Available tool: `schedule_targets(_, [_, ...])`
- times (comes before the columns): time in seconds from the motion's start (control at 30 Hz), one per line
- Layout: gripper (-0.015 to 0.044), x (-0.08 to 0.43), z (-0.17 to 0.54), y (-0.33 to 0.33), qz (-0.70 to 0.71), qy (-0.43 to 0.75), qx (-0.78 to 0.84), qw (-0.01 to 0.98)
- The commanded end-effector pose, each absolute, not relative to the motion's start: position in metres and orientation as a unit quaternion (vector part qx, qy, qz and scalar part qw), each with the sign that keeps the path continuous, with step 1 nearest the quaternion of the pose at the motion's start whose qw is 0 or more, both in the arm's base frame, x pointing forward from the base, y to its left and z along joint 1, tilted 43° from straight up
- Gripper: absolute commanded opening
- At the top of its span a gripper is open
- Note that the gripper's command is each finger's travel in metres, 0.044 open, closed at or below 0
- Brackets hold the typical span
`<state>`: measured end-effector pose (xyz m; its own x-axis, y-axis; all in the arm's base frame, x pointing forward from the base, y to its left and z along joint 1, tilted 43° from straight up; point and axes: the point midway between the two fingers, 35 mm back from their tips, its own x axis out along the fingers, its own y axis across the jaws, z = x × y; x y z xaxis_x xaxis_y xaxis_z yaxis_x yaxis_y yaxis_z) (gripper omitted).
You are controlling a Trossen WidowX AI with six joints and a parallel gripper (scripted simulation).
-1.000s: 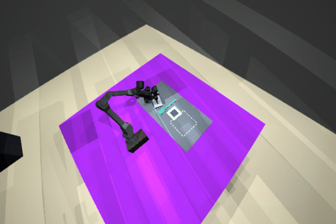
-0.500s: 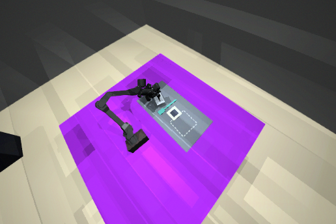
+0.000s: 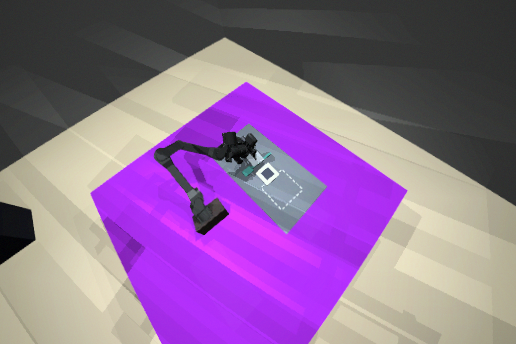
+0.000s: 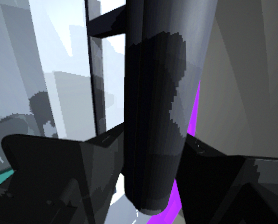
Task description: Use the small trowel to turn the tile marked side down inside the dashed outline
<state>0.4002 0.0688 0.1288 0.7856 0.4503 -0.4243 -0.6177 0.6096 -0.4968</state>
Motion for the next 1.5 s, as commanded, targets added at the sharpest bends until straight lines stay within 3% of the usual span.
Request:
schedule_targets(0.0, [0.0, 0.4, 0.127, 0.064, 0.303, 0.114, -0.329, 0.887])
schedule_targets(1.47, [0.0, 0.402, 0.084, 0.077, 0.303, 0.114, -0.329, 0.887])
